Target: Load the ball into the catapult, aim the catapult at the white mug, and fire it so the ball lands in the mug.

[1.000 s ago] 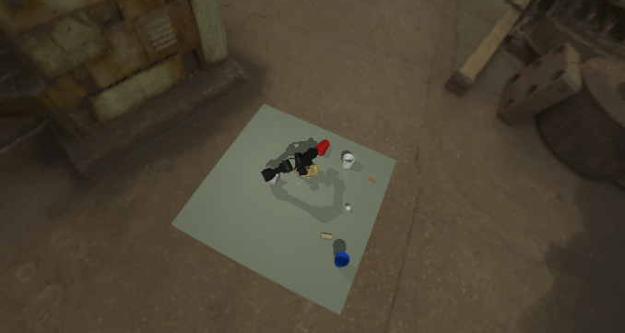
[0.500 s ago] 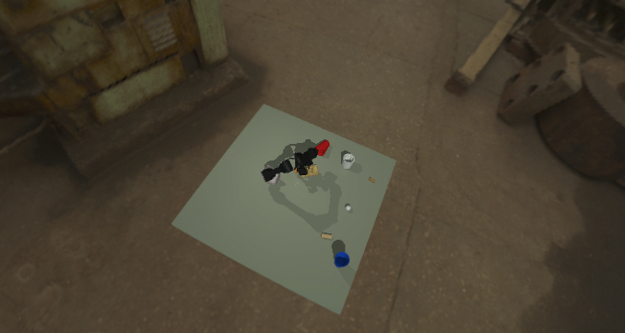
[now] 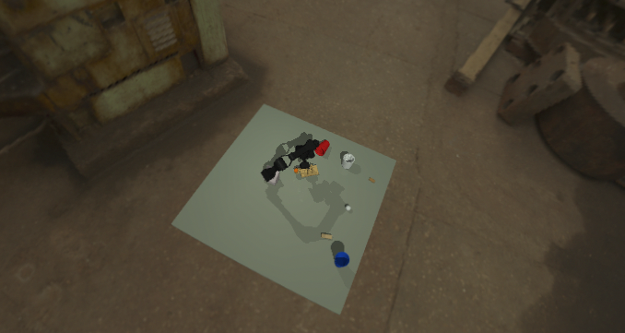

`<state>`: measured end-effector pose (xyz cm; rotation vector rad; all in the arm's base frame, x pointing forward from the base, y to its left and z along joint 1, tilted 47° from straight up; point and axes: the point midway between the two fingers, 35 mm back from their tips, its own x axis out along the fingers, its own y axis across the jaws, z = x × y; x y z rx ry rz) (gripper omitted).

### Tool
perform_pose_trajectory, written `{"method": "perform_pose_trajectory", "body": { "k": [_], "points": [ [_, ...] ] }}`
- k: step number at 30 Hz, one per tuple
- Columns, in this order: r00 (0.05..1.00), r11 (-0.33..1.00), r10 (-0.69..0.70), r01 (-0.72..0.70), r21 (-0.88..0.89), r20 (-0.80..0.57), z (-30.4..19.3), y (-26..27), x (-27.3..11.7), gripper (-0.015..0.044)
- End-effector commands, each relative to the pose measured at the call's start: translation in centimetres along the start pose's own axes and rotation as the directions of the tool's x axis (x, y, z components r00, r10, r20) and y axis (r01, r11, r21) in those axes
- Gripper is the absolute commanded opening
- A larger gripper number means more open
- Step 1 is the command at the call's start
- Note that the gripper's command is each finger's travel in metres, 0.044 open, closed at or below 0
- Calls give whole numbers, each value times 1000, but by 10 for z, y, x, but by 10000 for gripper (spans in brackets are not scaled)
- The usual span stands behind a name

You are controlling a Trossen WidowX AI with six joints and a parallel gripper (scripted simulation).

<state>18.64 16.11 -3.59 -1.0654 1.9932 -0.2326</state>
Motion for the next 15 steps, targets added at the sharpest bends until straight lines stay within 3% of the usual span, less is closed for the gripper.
{"method": "perform_pose_trajectory", "body": {
  "k": [1, 15],
  "points": [
    [994, 1000, 14, -13, -5, 113, 39, 3, -12, 440],
    [833, 1000, 23, -29, 3, 553, 176, 0, -89, 440]
  ]
}}
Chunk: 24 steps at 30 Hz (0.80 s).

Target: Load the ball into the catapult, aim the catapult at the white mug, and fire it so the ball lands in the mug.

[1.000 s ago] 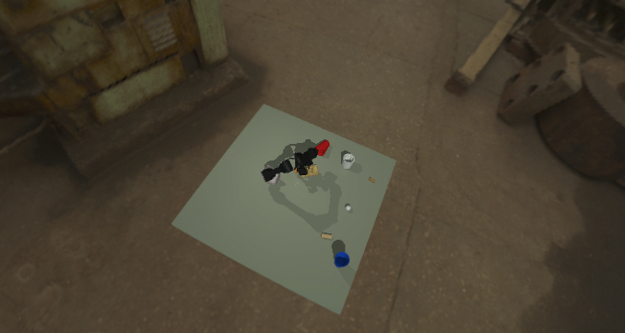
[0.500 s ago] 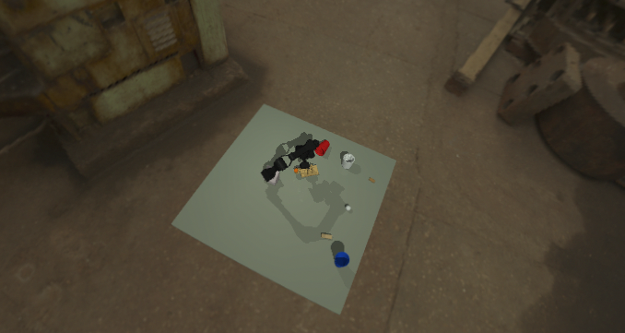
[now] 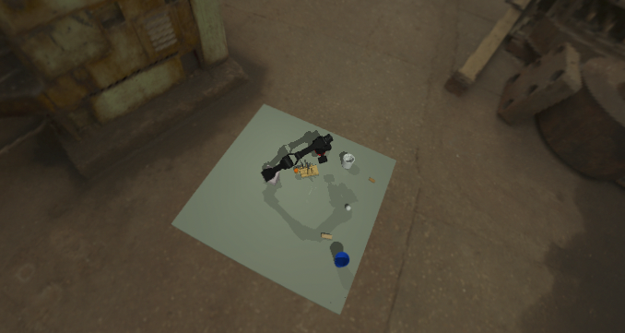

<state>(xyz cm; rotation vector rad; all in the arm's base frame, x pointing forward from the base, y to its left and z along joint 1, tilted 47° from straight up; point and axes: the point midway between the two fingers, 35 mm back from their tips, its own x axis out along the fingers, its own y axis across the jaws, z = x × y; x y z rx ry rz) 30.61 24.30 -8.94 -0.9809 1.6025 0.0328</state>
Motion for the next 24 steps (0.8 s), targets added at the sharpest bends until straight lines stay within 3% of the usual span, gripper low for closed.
{"method": "perform_pose_trajectory", "body": {
  "k": [1, 12, 24],
  "points": [
    [986, 1000, -22, 20, 16, 163, 53, -7, -9, 440],
    [880, 986, -159, 115, 123, 448, 146, -29, -37, 440],
    [883, 986, -158, 115, 124, 442, 142, -20, -42, 440]
  ]
}}
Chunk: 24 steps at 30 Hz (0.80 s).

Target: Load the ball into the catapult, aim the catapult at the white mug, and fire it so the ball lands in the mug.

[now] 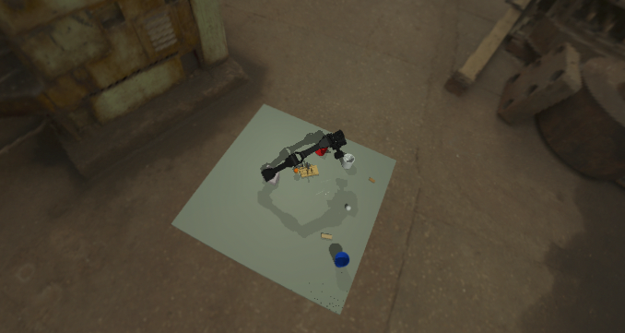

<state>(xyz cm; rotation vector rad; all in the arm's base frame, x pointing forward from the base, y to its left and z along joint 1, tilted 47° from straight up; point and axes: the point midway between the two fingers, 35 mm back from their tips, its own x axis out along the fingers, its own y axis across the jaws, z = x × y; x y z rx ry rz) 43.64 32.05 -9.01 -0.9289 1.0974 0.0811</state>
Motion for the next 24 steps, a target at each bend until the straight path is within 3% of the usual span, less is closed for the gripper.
{"method": "perform_pose_trajectory", "body": {
  "k": [1, 12, 24],
  "points": [
    [1000, 1000, -1, 1, -1, 1, 0, 6, -7, 440],
    [1000, 1000, -1, 1, -1, 1, 0, 6, -7, 440],
    [1000, 1000, -1, 1, -1, 1, 0, 6, -7, 125]
  ]
}}
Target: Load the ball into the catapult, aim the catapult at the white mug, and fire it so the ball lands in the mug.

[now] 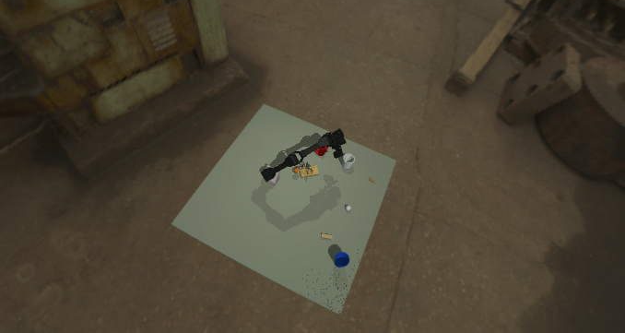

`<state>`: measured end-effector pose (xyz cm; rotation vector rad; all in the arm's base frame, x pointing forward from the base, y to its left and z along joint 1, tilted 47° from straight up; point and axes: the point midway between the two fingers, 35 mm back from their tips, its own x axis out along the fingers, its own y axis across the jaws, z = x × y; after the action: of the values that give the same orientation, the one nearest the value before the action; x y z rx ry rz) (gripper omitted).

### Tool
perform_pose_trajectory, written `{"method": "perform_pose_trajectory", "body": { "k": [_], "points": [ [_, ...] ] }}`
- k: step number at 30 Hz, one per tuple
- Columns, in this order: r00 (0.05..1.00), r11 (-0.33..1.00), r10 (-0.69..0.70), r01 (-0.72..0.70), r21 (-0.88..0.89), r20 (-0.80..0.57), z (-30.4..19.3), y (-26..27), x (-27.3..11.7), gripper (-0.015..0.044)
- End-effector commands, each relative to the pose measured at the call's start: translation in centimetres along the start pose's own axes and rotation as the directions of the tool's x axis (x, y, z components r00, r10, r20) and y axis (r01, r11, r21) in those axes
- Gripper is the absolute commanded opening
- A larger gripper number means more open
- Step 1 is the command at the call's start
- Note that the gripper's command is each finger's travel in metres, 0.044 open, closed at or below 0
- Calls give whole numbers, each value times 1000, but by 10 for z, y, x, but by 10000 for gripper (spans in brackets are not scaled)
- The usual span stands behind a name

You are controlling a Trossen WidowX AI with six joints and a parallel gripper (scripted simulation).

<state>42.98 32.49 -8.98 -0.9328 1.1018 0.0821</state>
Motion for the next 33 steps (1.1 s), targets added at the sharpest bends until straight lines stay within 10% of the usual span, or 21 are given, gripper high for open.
{"method": "perform_pose_trajectory", "body": {
  "k": [1, 5, 18, 33],
  "points": [
    [1000, 1000, -2, 2, 3, 6, 2, 0, -2, 99],
    [1000, 1000, -2, 2, 3, 6, 2, 0, -2, 0],
    [1000, 1000, -2, 2, -2, 3, 1, 1, -2, 0],
    [981, 898, -51, -37, -437, -188, -81, 55, -7, 0]
  ]
}}
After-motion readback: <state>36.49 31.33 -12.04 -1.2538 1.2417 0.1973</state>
